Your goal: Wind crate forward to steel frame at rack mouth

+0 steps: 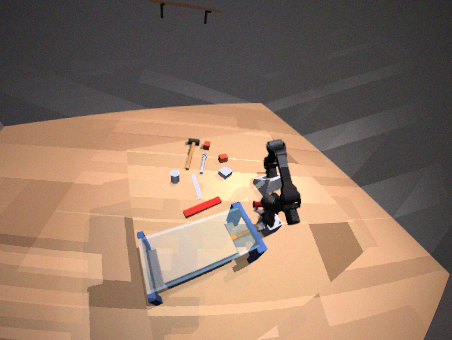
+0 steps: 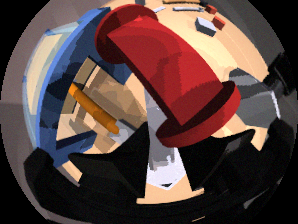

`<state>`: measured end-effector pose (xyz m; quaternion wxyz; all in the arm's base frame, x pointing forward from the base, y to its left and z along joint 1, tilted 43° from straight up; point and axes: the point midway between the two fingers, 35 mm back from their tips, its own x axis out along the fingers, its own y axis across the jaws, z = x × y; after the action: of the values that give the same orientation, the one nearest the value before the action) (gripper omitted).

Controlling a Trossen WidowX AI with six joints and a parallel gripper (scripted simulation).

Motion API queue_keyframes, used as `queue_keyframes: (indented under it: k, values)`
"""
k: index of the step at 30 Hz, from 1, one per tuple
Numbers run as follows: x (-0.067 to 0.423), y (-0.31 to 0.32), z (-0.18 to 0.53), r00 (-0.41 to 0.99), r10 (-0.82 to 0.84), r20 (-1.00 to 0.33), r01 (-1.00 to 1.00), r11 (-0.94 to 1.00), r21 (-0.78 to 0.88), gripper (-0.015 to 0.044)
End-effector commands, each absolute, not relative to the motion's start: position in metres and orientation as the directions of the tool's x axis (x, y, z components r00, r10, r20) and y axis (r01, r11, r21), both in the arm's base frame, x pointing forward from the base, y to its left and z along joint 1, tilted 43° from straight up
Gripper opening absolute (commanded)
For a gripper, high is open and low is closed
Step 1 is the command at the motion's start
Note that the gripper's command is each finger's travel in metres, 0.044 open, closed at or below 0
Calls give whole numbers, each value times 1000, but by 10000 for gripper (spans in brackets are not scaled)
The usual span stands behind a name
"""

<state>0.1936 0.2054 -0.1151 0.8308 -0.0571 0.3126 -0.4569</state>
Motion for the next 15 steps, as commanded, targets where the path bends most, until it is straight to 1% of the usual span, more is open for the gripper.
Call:
queue_keyframes:
  k: [1, 15]
  values:
    - [194, 205, -116, 389, -794, -467, 720, 578, -383, 0]
    - [191, 200, -116, 364, -812, -456, 775, 536, -336, 0]
